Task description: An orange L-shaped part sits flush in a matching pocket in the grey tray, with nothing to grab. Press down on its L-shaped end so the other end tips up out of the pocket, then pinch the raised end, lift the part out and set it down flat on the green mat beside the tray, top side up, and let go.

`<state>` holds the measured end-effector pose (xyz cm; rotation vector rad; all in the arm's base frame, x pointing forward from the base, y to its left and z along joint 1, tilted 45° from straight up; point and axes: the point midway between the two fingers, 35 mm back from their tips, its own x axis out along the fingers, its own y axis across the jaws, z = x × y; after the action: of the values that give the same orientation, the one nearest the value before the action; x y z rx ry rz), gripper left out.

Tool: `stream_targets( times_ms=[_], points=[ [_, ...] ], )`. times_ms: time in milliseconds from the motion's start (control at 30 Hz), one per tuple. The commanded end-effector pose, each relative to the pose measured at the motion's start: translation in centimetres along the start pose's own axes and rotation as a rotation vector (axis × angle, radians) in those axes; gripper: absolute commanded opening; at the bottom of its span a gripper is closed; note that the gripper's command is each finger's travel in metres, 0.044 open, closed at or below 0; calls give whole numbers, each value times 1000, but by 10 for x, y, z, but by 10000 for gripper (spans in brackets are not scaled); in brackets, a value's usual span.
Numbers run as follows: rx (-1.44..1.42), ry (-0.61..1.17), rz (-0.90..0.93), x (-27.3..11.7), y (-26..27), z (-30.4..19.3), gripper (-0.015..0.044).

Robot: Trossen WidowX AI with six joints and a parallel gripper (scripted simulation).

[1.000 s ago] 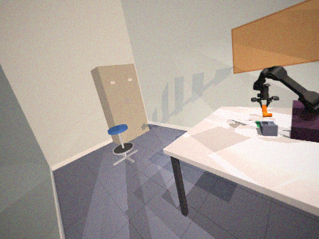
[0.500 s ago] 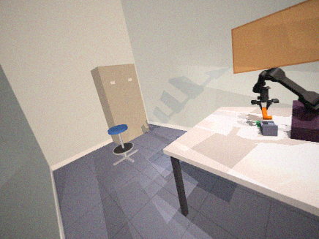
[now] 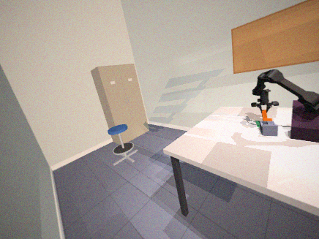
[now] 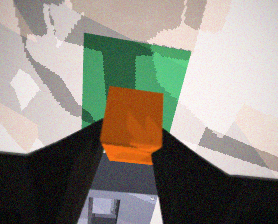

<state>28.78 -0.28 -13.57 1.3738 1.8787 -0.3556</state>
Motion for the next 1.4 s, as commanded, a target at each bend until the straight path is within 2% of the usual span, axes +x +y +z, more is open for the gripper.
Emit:
stream_targets(
  times_ms=[0, 433, 833, 1167, 1333, 1367],
  points=[
    [7, 6, 2, 7, -1, -1, 0],
    [7, 7, 3, 28, -1, -1, 0],
    [3, 4, -1, 29, -1, -1, 0],
    [3, 4, -1, 25, -1, -1, 262],
    [7, 1, 0, -32, 1, 2, 394],
    [7, 2, 1, -47, 0, 1, 400]
  ],
)
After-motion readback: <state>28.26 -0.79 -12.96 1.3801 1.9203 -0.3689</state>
